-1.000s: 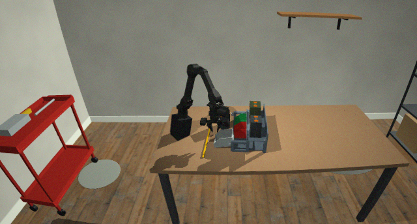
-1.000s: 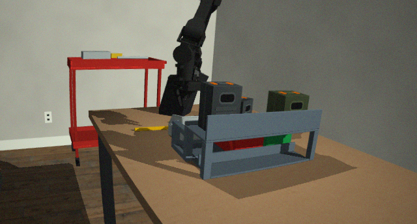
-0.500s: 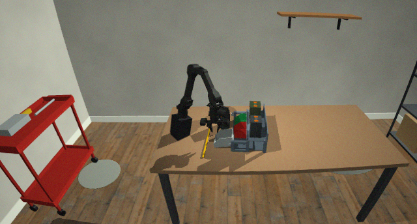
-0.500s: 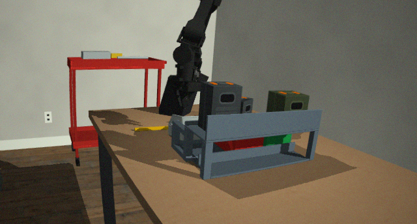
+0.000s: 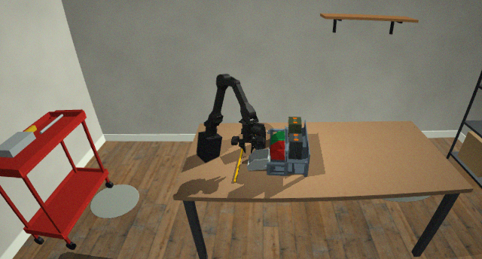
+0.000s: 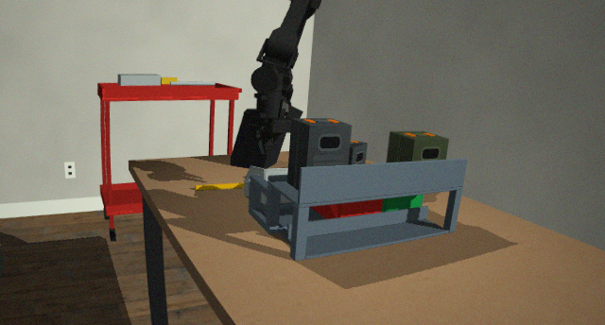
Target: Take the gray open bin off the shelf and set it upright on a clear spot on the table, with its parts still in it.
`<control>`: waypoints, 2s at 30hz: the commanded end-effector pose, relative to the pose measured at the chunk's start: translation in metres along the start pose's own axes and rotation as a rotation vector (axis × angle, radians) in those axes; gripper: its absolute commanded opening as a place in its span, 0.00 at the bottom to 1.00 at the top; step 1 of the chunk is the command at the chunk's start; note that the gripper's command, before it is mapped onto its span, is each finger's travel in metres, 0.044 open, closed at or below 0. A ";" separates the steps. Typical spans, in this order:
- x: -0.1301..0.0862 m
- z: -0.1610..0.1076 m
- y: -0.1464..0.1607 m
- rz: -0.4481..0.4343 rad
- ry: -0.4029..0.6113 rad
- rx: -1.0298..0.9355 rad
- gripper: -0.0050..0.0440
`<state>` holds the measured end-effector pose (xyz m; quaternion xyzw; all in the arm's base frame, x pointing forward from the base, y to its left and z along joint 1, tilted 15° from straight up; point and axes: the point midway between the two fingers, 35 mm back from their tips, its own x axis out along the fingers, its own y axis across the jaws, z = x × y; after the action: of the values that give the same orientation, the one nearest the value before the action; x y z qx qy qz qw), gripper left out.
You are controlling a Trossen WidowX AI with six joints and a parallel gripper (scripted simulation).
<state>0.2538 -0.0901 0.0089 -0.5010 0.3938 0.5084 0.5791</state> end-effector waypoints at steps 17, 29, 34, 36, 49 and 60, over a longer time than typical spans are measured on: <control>-0.024 0.000 -0.046 -0.021 0.009 -0.004 0.41; -0.038 0.000 -0.075 -0.022 0.010 0.000 0.41; -0.042 0.000 -0.084 -0.023 0.009 -0.004 0.41; -0.052 0.000 -0.104 -0.024 0.010 -0.002 0.41; -0.061 0.000 -0.124 -0.024 0.010 -0.001 0.41; -0.051 0.000 -0.122 -0.028 0.011 -0.001 0.41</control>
<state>0.3625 -0.0962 0.0729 -0.5019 0.3924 0.5075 0.5802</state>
